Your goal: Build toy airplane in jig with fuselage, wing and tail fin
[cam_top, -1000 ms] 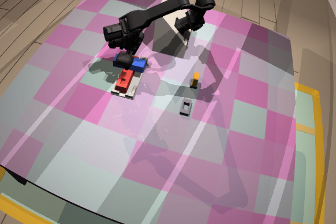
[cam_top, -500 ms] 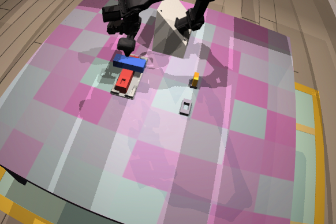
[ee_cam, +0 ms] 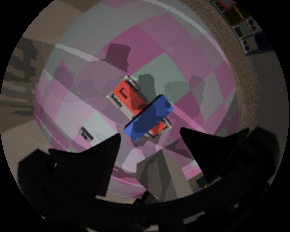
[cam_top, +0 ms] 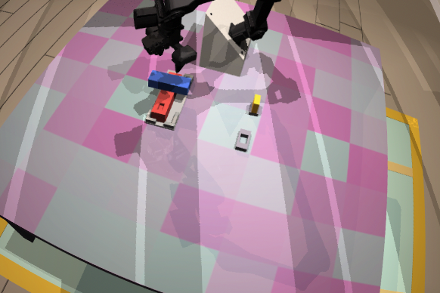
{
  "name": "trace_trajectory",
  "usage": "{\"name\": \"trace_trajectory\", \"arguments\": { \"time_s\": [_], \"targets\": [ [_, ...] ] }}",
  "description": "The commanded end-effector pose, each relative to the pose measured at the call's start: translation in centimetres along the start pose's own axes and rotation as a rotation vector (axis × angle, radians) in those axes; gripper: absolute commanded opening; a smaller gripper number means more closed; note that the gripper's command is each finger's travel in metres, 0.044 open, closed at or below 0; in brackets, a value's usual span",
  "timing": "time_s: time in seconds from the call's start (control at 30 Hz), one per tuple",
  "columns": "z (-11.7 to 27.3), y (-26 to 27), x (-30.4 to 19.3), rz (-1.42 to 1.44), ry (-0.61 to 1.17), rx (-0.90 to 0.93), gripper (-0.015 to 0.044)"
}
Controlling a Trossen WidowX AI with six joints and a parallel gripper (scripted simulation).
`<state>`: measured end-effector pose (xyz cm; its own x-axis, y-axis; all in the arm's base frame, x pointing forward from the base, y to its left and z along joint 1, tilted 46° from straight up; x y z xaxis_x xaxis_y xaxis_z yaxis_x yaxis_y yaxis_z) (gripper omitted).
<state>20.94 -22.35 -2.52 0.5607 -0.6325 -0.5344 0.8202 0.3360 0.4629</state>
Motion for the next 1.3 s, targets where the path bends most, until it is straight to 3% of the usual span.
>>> {"name": "trace_trajectory", "arguments": {
  "time_s": [0.0,0.63,0.97,1.27],
  "targets": [
    [-0.2,0.0,0.1,0.696,0.004,-0.002,0.044],
    [0.0,0.8,-0.4,0.694,0.002,-0.006,0.044],
    [1.4,11.4,-10.8,0.684,-0.014,-0.024,0.044],
    [0.2,15.1,-22.3,0.69,0.008,0.003,0.044]
  ]
}}
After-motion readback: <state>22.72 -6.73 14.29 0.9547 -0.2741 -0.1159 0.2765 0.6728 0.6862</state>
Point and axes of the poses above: the point midway between the two fingers, 35 mm back from their tips, its own z axis back along the fingers, its own y axis across the jaws, x = y × z, the point moved 7 cm from there along z, back along the fingers, and after that the axes turned 15 degrees about -z, right-handed, at the moved point
